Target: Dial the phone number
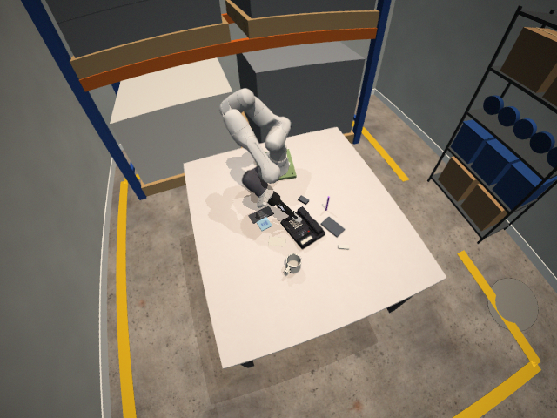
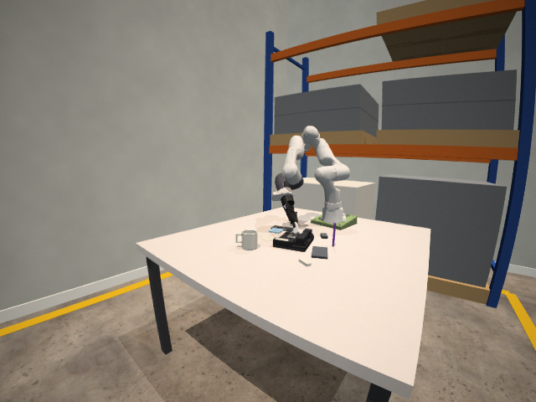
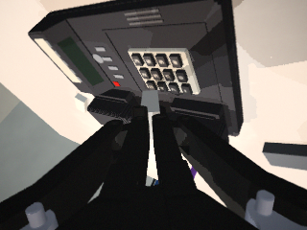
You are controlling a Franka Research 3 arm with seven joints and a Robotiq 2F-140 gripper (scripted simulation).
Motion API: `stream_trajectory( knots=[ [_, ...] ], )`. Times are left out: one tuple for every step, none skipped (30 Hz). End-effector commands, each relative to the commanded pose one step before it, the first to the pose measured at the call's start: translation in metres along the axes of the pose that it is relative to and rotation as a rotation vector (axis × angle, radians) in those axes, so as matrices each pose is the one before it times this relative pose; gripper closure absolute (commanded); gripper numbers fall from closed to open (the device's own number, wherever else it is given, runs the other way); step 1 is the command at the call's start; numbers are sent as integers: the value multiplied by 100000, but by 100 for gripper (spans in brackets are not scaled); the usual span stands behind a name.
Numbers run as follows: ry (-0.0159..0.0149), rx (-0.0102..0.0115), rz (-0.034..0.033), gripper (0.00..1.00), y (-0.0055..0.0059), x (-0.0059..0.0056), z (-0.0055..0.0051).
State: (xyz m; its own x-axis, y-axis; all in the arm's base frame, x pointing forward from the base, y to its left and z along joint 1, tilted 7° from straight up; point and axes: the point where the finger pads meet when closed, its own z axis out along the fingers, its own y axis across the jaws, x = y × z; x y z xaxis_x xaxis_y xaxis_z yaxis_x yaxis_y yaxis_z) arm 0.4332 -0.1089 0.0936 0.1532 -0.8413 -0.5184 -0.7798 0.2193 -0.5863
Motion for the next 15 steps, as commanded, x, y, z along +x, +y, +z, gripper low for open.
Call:
stream_trajectory(
  knots=[
    [-654,-448,794,100,88,-387,-36],
    [-1,0,1,100,-11,28,-16],
    [-1,0,2,100,-28,70,-39],
    [-1,0,1,100,-50,124,-71],
    [2,0,-3,100,-74,183,-107],
    [-2,0,3,100,-92,230,-131],
    [-1,-1,1,100,-109,274,-157],
    [0,0,0,100,0,0,0],
    [0,0,0,100,0,0,0],
    [1,0,-2,100,-122,304,-175],
    [2,1,-4,100,-128,316,-183],
    [-4,-2,7,100,-120,304,-172],
    [-5,-5,10,100,-109,282,-158],
    [1,-1,-1,100,-102,255,-147],
    [-5,-5,11,100,-79,209,-117]
  ],
)
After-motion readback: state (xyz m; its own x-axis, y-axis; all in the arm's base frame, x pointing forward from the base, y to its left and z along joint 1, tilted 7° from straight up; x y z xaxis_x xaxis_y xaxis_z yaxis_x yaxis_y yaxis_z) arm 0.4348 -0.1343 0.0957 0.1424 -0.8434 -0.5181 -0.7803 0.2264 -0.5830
